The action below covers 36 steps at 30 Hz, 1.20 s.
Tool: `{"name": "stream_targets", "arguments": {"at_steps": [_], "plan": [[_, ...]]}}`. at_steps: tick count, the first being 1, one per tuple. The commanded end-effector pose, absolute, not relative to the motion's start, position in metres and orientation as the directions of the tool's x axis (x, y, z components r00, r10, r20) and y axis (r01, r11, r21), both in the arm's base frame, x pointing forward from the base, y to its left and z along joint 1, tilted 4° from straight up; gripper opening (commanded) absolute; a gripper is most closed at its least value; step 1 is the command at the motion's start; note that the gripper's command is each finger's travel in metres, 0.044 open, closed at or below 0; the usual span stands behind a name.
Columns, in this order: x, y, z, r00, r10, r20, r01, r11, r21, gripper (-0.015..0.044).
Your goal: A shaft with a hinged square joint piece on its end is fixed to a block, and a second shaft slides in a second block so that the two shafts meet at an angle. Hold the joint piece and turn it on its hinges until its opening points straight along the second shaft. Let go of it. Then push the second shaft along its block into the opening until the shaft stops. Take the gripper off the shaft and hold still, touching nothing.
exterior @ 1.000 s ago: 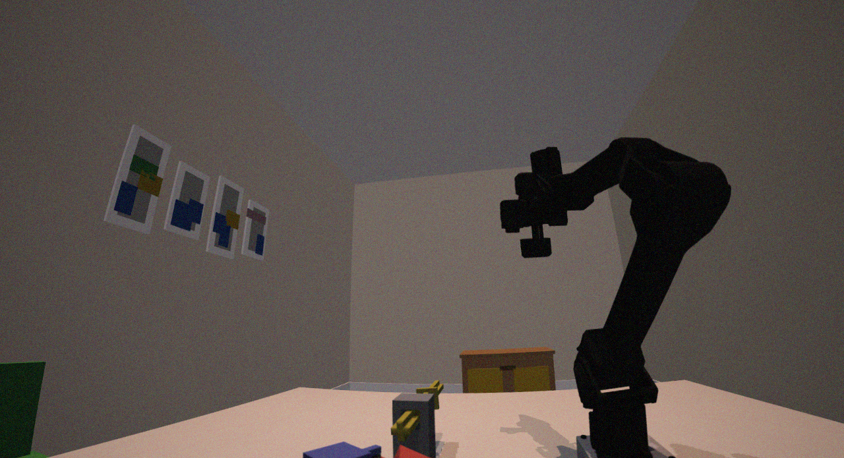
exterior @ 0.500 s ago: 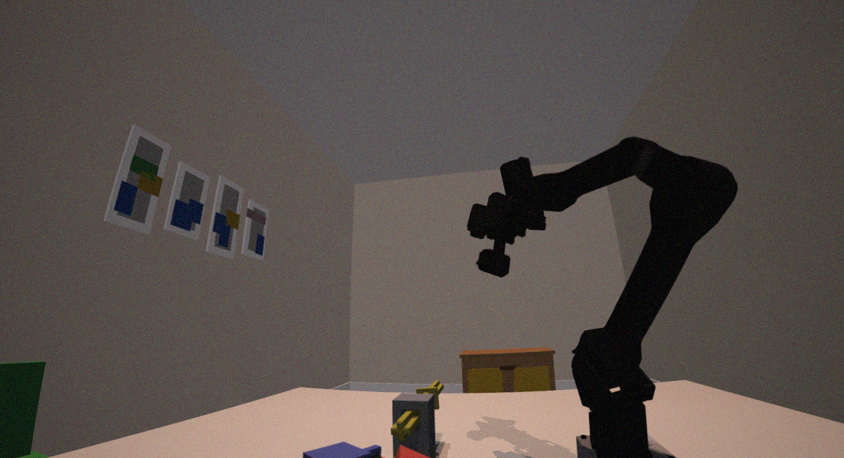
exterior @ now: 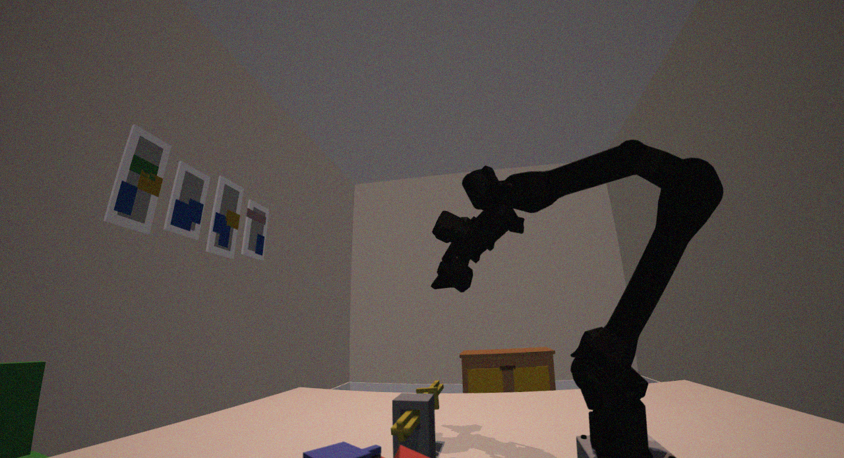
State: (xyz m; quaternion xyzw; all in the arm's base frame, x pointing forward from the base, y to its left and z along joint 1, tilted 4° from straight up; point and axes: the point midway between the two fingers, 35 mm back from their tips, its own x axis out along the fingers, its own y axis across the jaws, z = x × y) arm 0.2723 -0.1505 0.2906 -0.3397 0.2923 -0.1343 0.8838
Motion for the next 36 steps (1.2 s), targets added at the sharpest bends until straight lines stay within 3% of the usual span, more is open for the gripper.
{"name": "stream_targets", "arguments": {"at_steps": [1,18,28,36], "plan": [[0.284,-0.123,0.279,0.803,-0.346,-0.486,-0.012,0.805,-0.593,0.044],[0.288,0.015,0.22,0.641,0.046,-0.766,-0.237,0.961,-0.141,0.044],[0.245,0.096,0.19,0.391,0.178,-0.903,-0.269,0.96,0.073,0.044],[0.187,0.144,0.173,0.153,0.162,-0.975,-0.232,0.965,0.124,0.044]]}}
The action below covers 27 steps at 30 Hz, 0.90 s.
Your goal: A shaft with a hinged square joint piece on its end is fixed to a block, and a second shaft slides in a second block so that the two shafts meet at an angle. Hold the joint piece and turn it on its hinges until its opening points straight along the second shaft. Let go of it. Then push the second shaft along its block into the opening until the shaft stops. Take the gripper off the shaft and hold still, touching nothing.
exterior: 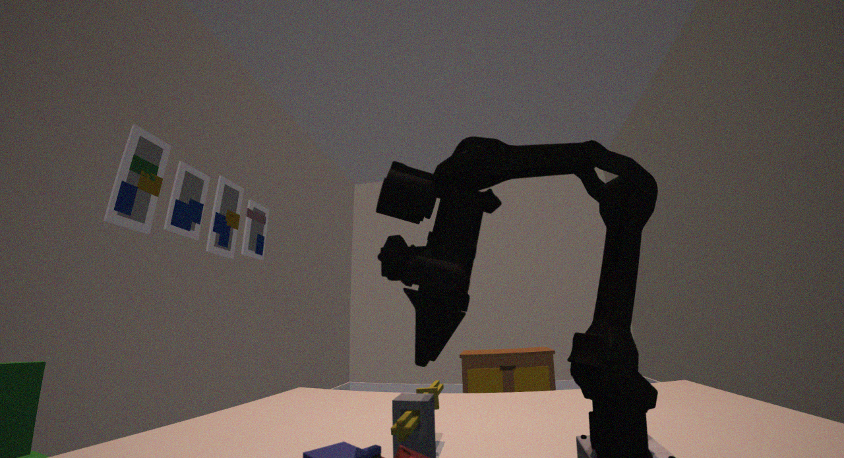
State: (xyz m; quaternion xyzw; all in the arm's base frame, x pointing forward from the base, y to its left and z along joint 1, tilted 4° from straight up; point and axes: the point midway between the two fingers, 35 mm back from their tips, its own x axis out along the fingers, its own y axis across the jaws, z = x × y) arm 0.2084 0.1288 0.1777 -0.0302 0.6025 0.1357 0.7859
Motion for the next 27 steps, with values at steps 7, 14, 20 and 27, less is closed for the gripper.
{"name": "stream_targets", "arguments": {"at_steps": [7,14,20,27], "plan": [[0.139,0.163,0.166,-0.001,0.073,-0.997,-0.19,0.979,0.072,0.044],[0.138,0.163,0.163,0.033,0.085,-0.996,-0.225,0.971,0.075,0.044],[0.135,0.162,0.156,0.112,0.117,-0.987,-0.308,0.948,0.078,0.044],[0.132,0.162,0.147,0.2,0.162,-0.966,-0.396,0.915,0.071,0.044]]}}
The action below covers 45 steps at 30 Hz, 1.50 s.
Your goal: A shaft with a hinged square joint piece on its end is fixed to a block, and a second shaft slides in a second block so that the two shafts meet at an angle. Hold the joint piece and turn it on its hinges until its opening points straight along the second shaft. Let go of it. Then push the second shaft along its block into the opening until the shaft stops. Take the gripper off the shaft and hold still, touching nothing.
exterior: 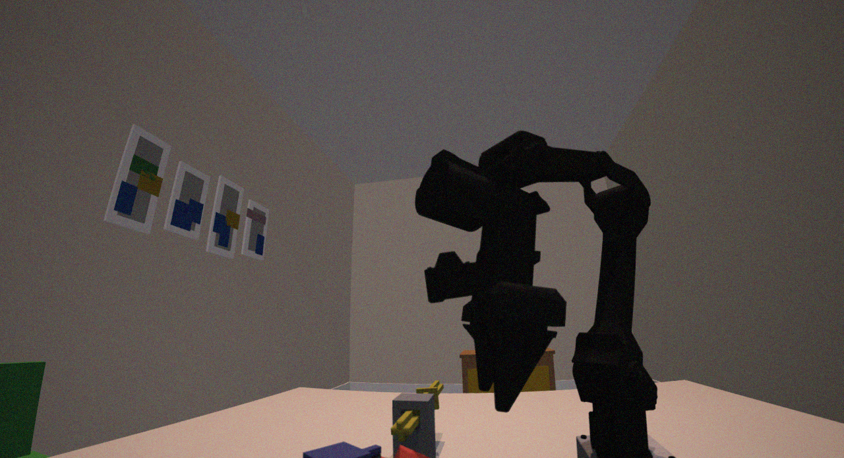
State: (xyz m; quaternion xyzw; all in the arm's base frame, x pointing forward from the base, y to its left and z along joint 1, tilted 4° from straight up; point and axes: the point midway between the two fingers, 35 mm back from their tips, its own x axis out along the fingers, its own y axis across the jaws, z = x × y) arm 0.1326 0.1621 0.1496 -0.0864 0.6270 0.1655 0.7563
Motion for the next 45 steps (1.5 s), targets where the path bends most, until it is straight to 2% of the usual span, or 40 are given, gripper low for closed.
{"name": "stream_targets", "arguments": {"at_steps": [1,9,31,45], "plan": [[0.132,0.161,0.146,0.213,0.169,-0.962,-0.408,0.91,0.07,0.044],[0.131,0.162,0.142,0.23,0.179,-0.956,-0.425,0.903,0.067,0.044],[0.132,0.168,0.064,0.23,0.18,-0.957,-0.425,0.903,0.067,0.044],[0.175,0.189,0.067,0.233,0.181,-0.956,-0.425,0.903,0.067,0.044]]}}
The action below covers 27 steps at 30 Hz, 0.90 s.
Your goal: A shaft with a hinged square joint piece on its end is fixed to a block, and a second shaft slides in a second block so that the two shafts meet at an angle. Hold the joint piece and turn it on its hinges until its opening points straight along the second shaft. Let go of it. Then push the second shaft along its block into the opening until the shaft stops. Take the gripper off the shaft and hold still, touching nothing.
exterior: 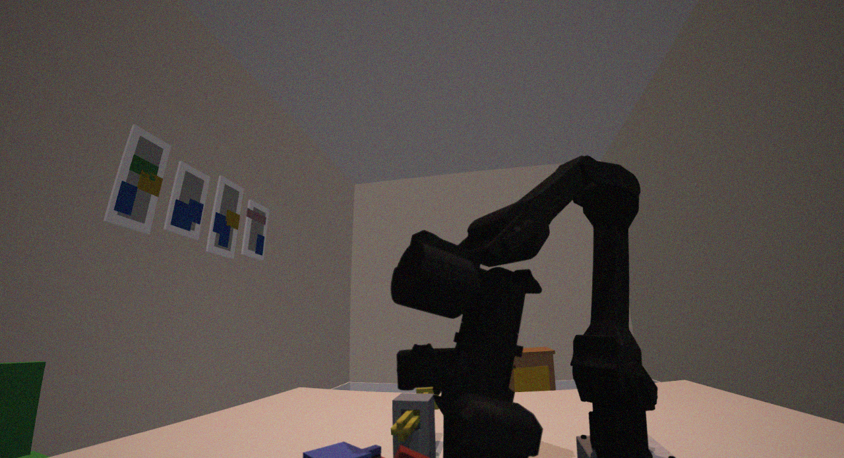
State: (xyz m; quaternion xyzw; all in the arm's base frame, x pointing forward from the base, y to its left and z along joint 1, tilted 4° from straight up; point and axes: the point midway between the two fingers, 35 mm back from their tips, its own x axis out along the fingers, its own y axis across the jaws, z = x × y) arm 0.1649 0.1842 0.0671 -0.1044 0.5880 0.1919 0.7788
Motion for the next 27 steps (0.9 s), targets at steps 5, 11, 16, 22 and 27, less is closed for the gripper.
{"name": "stream_targets", "arguments": {"at_steps": [5,11,16,22,27], "plan": [[0.192,0.196,0.066,0.234,0.181,-0.955,-0.425,0.903,0.067,0.044],[0.196,0.198,0.062,0.235,0.181,-0.955,-0.425,0.903,0.067,0.044],[0.198,0.199,0.054,0.235,0.181,-0.955,-0.425,0.903,0.067,0.044],[0.201,0.201,0.045,0.235,0.181,-0.955,-0.425,0.903,0.067,0.044],[0.202,0.203,0.038,0.235,0.181,-0.955,-0.425,0.903,0.067,0.044]]}}
